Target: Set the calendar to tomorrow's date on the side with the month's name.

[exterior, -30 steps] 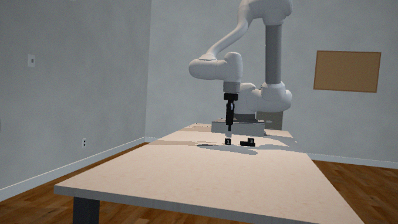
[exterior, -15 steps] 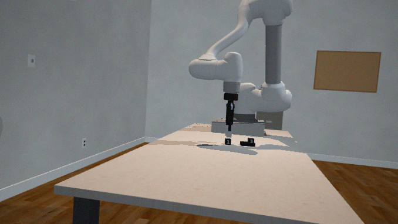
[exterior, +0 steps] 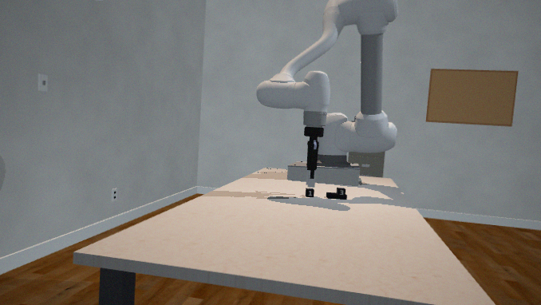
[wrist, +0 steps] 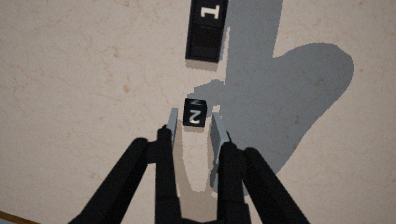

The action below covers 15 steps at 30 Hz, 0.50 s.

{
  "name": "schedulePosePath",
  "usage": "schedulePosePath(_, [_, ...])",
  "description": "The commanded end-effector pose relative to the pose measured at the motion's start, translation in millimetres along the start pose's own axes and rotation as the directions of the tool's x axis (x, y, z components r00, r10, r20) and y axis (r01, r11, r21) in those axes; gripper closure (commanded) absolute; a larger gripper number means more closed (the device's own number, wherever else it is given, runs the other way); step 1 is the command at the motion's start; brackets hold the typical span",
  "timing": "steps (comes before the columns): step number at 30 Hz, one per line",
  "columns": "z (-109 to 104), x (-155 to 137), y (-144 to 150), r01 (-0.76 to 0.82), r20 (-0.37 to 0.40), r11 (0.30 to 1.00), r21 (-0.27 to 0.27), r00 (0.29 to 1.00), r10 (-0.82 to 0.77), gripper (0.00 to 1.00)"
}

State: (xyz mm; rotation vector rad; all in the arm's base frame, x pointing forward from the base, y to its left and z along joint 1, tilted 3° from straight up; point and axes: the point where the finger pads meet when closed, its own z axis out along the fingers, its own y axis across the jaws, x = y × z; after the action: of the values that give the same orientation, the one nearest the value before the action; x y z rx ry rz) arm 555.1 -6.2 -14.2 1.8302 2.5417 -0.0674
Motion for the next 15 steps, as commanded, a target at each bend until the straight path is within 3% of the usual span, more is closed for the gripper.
schedulePosePath(1, [1.9, -2.8, 1.4, 0.003, 0.005, 1.0, -0.002, 1.0, -0.003, 0.72])
schedulePosePath(15, [8.0, -2.9, 1.4, 0.003, 0.005, 1.0, -0.002, 1.0, -0.003, 0.72])
